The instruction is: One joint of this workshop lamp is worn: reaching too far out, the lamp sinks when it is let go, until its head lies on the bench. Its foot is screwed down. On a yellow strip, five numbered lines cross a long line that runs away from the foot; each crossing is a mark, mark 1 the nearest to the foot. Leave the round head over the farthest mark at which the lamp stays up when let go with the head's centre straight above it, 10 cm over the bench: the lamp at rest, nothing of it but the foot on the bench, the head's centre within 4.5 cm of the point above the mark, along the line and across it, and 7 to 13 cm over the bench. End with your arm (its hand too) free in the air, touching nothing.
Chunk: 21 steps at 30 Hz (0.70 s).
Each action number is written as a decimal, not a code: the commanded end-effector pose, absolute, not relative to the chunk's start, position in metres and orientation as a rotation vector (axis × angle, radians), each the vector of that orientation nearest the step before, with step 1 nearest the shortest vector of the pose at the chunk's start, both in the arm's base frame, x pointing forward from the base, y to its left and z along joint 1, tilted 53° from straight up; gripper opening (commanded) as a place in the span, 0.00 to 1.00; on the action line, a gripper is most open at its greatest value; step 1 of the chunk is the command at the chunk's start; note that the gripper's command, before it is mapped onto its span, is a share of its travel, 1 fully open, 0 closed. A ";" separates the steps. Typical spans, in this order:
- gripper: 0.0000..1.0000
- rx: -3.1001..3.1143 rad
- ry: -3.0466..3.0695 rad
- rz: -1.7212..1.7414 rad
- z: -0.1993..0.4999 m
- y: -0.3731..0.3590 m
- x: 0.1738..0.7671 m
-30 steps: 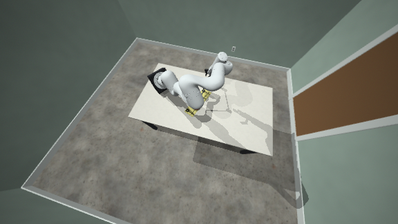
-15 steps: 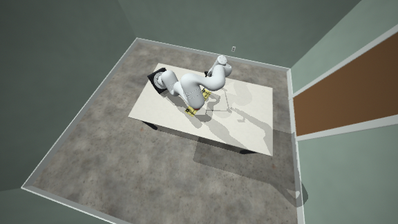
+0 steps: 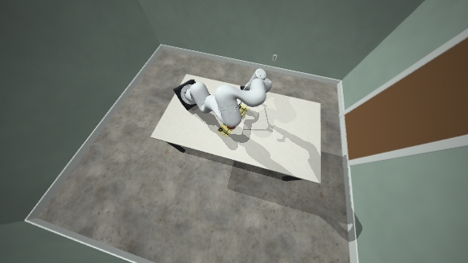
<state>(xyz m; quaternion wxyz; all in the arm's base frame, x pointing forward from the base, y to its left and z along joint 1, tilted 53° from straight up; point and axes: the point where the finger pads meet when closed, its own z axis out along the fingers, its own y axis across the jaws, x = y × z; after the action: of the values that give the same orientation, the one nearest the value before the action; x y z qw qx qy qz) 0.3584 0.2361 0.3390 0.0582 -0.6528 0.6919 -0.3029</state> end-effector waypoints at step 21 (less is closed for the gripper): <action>1.00 -1.743 2.083 -1.055 0.324 0.227 0.375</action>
<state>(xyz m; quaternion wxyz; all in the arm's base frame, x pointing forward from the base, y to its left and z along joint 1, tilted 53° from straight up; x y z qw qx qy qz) 0.3742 0.2268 0.3252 0.0566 -0.6497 0.6975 -0.2968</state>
